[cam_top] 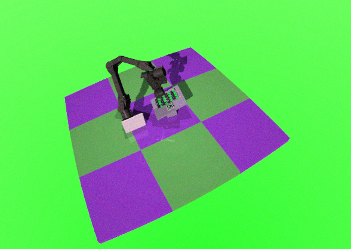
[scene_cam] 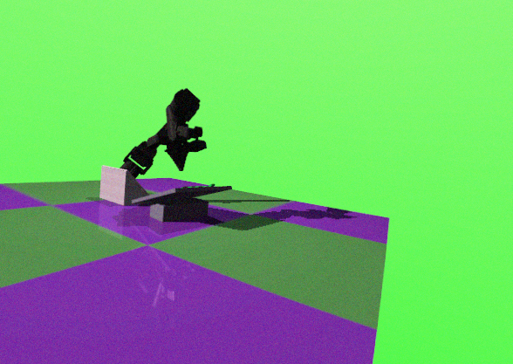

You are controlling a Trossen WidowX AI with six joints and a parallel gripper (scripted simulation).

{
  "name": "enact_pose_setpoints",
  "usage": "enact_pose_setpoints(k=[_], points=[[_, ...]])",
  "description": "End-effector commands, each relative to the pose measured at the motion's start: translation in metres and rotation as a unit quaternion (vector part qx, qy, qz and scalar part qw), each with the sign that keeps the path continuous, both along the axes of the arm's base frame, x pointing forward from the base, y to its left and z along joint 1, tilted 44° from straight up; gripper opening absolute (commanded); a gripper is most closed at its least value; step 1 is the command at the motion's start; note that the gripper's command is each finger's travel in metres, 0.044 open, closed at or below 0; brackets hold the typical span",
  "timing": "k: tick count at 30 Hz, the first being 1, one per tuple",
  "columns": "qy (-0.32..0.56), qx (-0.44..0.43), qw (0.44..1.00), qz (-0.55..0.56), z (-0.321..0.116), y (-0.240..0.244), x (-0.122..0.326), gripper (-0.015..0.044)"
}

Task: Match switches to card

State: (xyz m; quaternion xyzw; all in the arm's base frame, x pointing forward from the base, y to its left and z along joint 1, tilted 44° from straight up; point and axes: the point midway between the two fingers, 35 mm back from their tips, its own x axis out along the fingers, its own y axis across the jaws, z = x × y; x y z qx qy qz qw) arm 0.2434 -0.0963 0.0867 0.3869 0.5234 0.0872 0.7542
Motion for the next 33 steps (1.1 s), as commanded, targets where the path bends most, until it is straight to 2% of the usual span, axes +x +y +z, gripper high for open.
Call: enact_pose_setpoints(k=[1,33], points=[[0.009,0.006,1.0,0.009,-0.021,0.015,0.008,0.0],[0.009,0.007,1.0,0.01,-0.04,0.03,0.02,0.0]])
